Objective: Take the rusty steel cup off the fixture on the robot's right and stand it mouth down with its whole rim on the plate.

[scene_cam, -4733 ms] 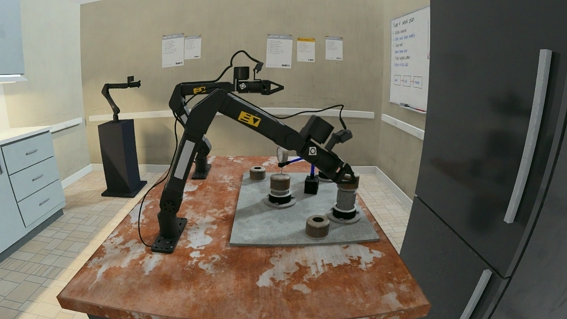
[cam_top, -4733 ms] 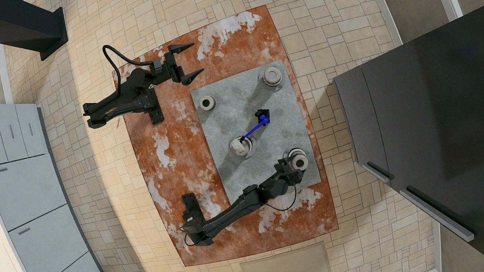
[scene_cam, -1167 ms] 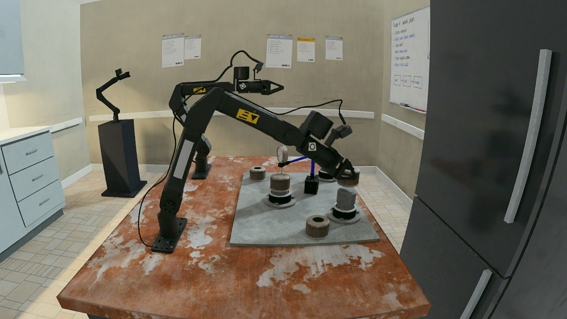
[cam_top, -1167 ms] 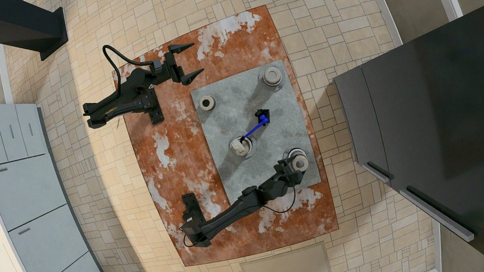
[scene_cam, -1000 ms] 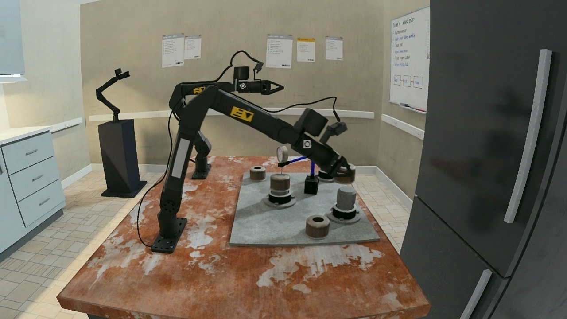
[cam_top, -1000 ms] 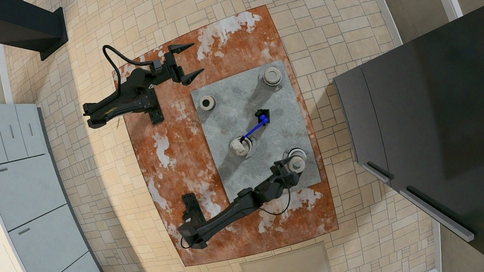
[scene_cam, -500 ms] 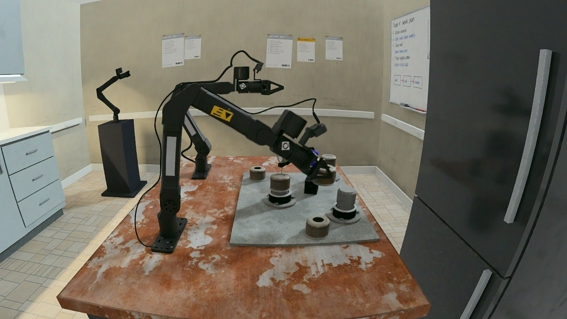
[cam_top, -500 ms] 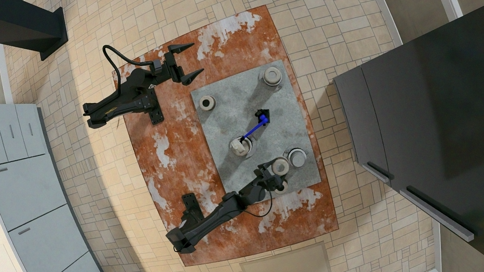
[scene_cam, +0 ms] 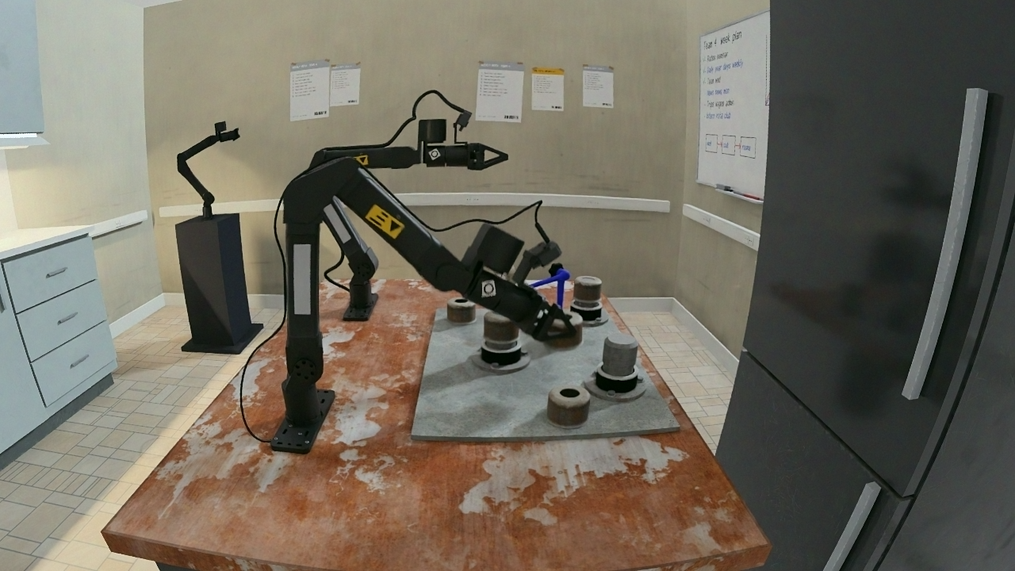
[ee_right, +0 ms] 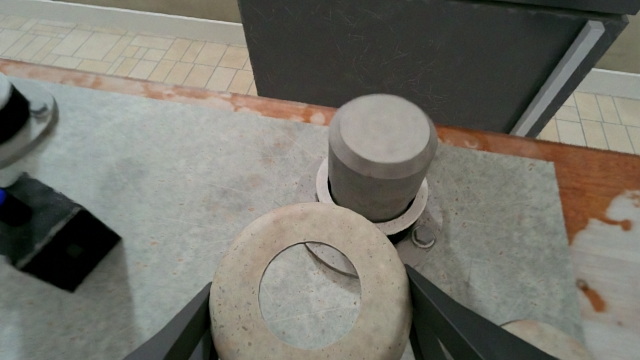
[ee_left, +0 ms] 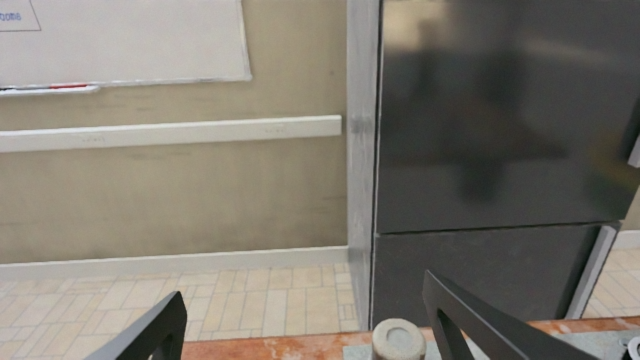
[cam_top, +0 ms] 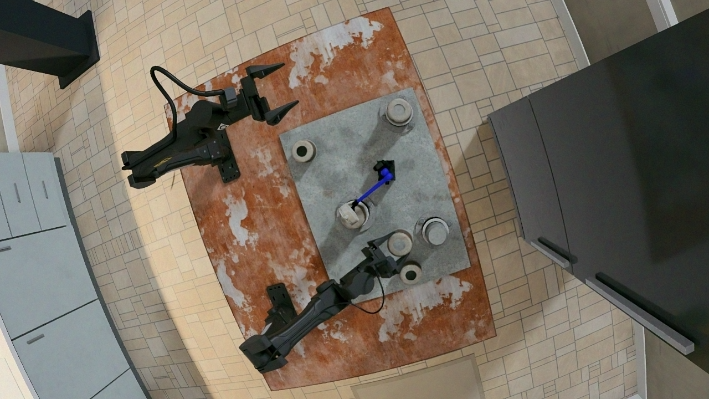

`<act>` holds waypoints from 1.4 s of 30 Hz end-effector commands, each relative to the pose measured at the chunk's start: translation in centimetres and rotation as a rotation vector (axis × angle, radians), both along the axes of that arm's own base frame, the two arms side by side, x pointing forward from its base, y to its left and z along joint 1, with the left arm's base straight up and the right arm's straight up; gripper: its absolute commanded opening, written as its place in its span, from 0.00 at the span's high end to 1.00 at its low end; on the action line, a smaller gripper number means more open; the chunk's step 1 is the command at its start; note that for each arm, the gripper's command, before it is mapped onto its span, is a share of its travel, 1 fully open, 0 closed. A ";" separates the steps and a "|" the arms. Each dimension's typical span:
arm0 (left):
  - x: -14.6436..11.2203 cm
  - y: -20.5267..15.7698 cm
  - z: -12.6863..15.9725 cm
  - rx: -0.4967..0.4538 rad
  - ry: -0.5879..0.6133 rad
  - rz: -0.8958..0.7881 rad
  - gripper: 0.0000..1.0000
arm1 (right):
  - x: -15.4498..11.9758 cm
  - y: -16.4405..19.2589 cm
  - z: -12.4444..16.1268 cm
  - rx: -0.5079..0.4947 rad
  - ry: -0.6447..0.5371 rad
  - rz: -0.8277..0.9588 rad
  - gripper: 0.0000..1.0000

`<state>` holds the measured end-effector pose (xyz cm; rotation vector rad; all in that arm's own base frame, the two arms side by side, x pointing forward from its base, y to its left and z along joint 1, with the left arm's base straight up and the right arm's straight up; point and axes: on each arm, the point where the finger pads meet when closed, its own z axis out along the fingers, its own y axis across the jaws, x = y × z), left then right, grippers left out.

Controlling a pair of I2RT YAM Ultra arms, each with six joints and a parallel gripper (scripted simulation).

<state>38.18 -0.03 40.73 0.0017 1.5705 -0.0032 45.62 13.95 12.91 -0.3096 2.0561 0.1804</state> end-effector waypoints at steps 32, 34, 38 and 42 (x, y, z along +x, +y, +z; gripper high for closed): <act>-0.5 0.4 1.5 0.001 -0.035 0.007 0.00 | 1.3 -0.3 -1.3 0.028 -0.106 -0.014 1.00; -0.5 0.4 1.5 0.001 -0.035 0.007 0.00 | 1.3 -0.3 -1.3 0.028 -0.102 -0.013 1.00; -0.5 0.4 1.5 0.001 -0.035 0.007 0.00 | 1.2 -0.4 -1.4 0.028 -0.098 -0.012 1.00; -0.5 0.4 1.5 0.001 -0.035 0.007 0.00 | 1.2 -0.4 -1.4 0.029 -0.097 -0.012 1.00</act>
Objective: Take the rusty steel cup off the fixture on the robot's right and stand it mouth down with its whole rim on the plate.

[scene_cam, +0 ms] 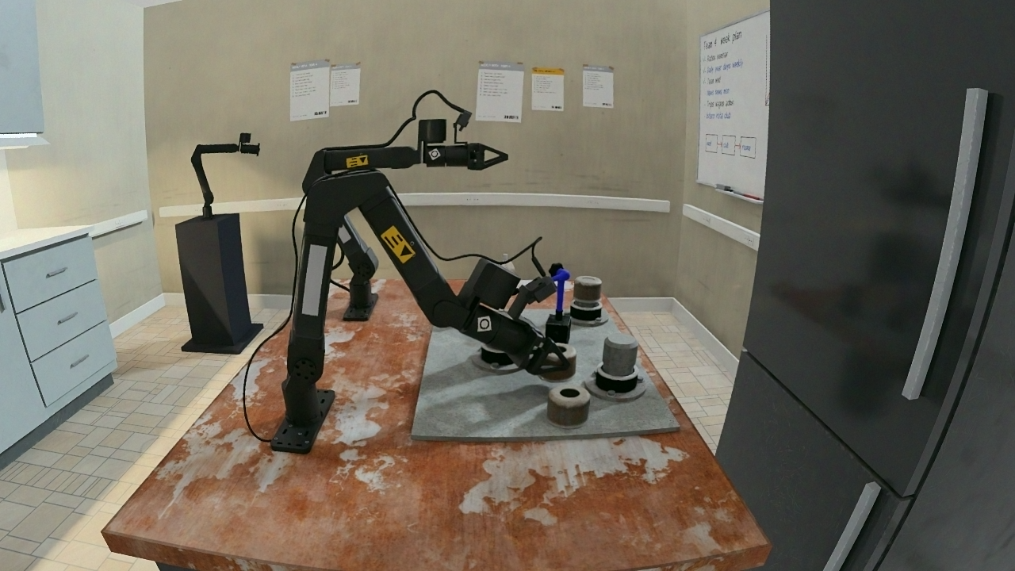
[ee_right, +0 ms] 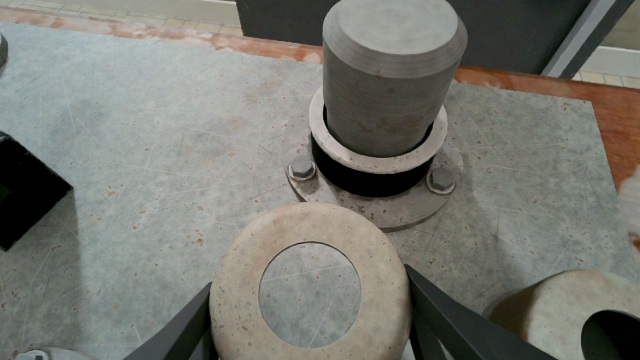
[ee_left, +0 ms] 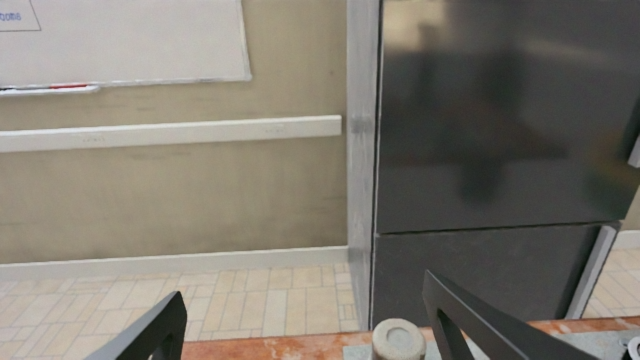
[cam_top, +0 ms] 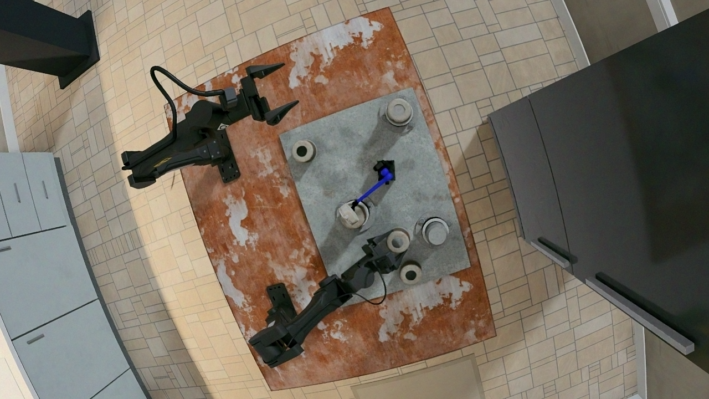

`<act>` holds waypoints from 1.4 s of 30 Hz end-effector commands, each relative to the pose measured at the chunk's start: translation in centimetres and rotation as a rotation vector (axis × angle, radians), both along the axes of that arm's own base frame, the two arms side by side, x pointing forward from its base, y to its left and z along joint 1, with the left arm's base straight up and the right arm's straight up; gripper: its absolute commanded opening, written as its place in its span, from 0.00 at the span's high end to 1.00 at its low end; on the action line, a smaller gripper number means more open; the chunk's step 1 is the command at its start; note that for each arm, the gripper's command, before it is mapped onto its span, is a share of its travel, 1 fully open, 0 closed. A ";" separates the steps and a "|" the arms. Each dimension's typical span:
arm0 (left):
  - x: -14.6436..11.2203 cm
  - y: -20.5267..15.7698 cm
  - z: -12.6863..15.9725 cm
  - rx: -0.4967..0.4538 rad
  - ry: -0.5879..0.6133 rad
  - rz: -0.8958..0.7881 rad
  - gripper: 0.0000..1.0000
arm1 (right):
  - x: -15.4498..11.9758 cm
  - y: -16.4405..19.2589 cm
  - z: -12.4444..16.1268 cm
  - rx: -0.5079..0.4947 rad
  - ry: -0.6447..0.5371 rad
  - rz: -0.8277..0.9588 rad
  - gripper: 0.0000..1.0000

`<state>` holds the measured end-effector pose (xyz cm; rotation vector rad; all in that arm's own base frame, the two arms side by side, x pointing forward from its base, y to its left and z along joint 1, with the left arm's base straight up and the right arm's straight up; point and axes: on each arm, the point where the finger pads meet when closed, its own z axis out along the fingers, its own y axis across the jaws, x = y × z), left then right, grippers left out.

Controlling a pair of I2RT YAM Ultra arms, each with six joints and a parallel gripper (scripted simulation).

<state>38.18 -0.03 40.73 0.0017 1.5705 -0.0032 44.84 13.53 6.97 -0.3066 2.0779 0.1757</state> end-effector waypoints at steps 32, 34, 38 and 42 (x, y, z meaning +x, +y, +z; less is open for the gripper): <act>-0.5 0.4 1.5 0.001 -0.035 0.007 0.00 | 0.6 -0.3 -0.6 0.000 0.008 -0.001 0.14; -0.5 0.4 1.5 0.001 -0.035 0.007 0.00 | 0.2 -0.4 -0.5 -0.002 0.015 -0.001 0.14; -0.5 0.4 1.5 0.001 -0.035 0.007 0.00 | -0.6 -0.6 -0.9 -0.010 0.041 -0.002 0.14; -0.5 0.4 1.5 0.001 -0.035 0.007 0.00 | 0.2 -0.4 0.4 -0.002 0.011 -0.002 0.14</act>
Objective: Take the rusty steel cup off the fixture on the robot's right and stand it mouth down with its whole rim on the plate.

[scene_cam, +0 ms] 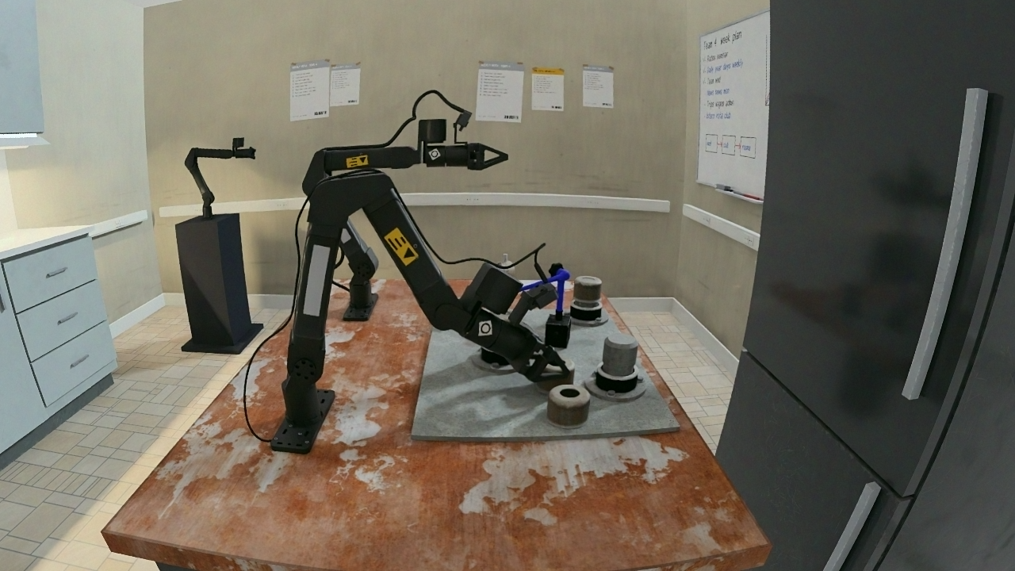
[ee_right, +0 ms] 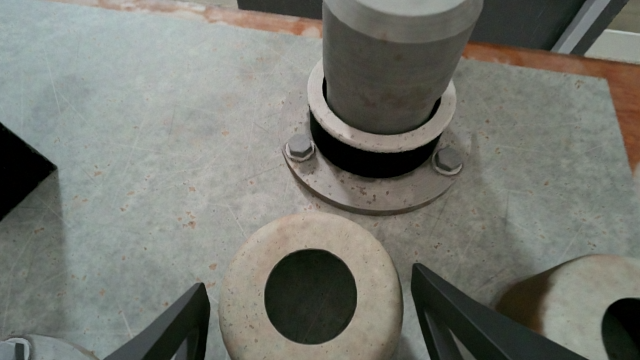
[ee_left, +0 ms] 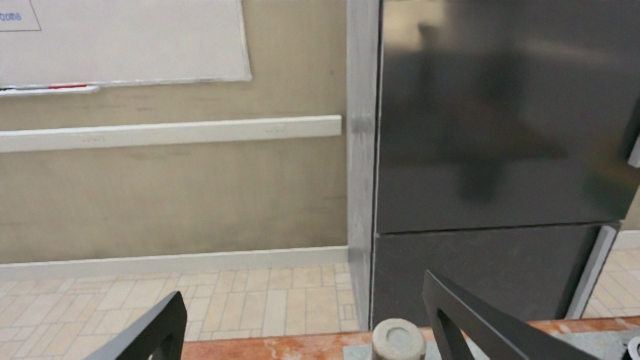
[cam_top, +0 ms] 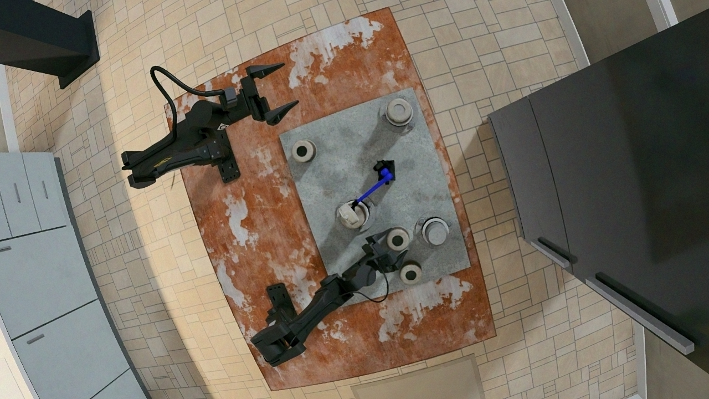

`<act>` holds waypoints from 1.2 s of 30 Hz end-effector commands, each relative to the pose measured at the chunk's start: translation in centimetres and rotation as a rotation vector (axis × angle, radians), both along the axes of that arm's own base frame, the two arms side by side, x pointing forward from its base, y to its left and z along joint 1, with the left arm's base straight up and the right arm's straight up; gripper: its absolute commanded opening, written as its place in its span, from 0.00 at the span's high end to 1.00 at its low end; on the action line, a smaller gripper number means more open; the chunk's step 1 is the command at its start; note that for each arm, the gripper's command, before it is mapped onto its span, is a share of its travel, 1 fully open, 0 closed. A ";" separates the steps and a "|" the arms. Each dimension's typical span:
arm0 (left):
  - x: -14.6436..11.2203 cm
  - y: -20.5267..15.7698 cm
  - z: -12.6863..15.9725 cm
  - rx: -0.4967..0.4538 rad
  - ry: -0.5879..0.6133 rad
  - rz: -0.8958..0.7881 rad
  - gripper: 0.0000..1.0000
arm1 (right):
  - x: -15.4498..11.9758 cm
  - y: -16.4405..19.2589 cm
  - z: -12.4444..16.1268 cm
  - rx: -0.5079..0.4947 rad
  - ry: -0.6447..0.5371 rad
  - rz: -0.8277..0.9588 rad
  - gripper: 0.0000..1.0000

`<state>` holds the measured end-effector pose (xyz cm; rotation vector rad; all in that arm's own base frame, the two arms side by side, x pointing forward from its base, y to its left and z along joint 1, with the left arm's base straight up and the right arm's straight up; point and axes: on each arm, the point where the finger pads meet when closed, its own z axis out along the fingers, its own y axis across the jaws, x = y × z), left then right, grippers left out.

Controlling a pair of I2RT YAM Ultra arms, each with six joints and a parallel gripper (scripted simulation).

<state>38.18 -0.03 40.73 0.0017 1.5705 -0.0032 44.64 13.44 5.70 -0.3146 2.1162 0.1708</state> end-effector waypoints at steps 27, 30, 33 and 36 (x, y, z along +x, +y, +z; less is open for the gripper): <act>-0.5 0.4 1.5 0.001 -0.035 0.007 0.00 | -2.4 -0.8 7.5 0.011 -0.040 0.007 0.14; -0.5 0.4 1.5 0.001 -0.035 0.007 0.00 | -2.9 -1.0 5.7 0.001 -0.003 0.007 0.14; -0.5 0.4 1.5 0.001 -0.035 0.007 0.00 | -3.4 -1.2 5.0 -0.004 0.014 0.006 0.14; -0.5 0.4 1.5 0.001 -0.035 0.007 0.00 | -3.1 -1.1 5.2 -0.003 0.009 0.006 0.14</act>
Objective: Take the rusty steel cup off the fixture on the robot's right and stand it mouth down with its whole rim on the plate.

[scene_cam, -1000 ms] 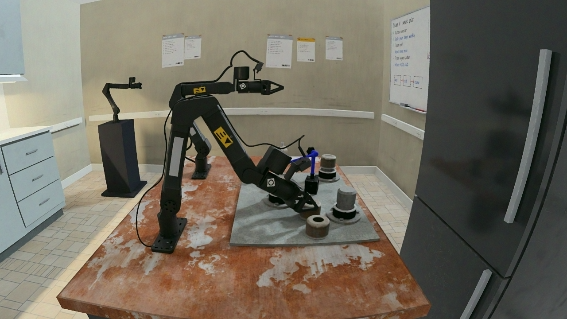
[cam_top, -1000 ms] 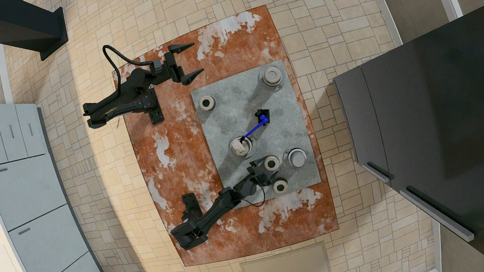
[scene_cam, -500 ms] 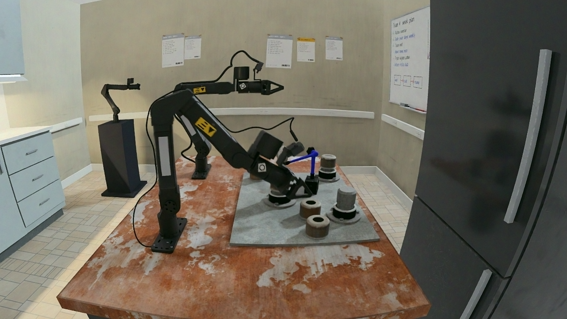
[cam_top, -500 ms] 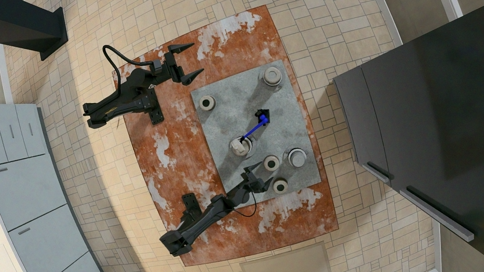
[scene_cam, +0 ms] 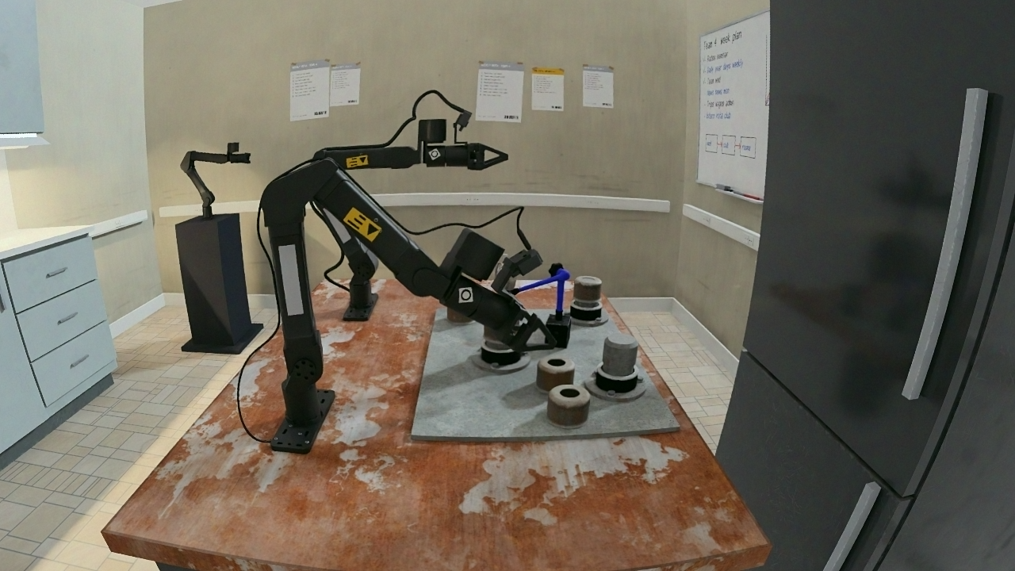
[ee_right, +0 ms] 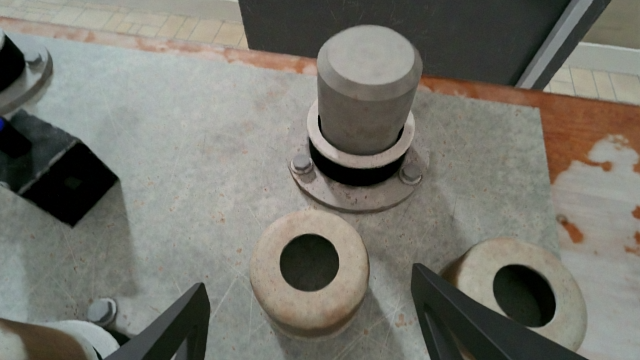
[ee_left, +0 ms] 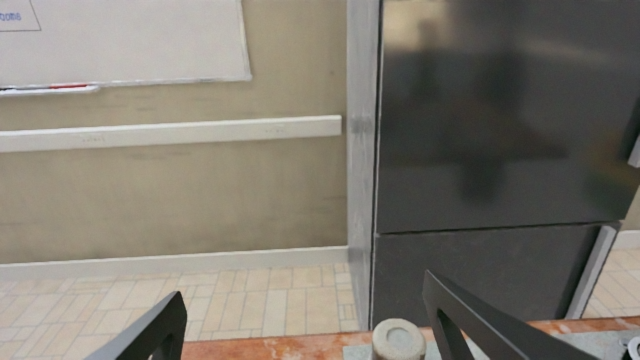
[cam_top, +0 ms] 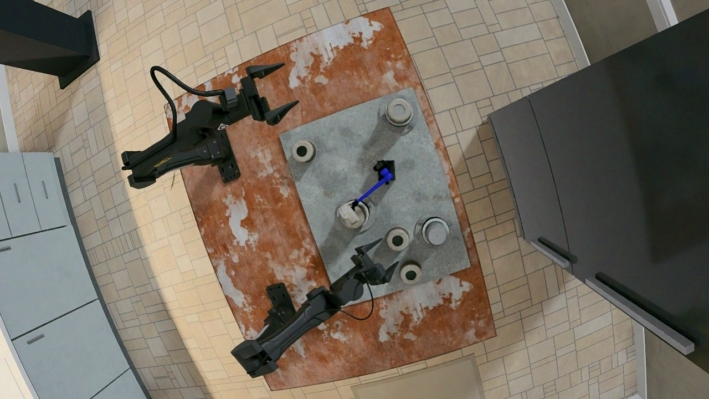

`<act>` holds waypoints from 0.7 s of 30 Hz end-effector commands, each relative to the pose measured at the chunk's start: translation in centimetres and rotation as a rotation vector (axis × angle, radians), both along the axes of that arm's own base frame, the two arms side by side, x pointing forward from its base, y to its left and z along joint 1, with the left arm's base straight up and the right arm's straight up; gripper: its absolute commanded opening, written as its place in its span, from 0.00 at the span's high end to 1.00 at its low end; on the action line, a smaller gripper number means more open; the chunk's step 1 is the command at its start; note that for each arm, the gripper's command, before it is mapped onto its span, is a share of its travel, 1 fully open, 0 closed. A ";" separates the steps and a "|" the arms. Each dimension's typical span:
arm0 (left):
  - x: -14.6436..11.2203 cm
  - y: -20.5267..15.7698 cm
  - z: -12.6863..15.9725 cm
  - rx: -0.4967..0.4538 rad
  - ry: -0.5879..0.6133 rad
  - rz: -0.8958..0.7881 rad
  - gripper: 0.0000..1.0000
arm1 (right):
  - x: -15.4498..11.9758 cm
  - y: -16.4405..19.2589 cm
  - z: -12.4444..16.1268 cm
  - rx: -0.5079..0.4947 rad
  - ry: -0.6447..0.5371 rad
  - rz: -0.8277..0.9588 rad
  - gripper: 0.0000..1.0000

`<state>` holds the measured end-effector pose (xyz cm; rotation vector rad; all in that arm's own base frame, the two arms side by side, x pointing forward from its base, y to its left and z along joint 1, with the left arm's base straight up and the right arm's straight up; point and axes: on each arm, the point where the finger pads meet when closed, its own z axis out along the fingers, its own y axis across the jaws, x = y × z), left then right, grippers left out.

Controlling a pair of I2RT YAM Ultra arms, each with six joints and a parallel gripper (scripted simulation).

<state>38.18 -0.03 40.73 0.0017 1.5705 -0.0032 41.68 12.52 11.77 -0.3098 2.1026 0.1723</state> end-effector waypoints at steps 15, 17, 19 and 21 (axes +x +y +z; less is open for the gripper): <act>-0.5 0.3 1.5 0.002 -0.035 0.005 0.00 | 1.4 -1.2 4.5 0.027 -0.090 -0.042 0.14; -0.5 0.2 1.5 0.002 -0.034 0.006 0.00 | 1.5 -1.7 5.5 0.030 -0.103 -0.054 0.14; -0.5 0.3 1.5 0.003 -0.034 0.010 0.00 | 1.6 -2.3 6.6 0.034 -0.117 -0.069 0.14; -0.5 0.2 1.5 0.004 -0.033 0.010 0.00 | 1.6 -3.0 7.8 0.039 -0.134 -0.084 0.14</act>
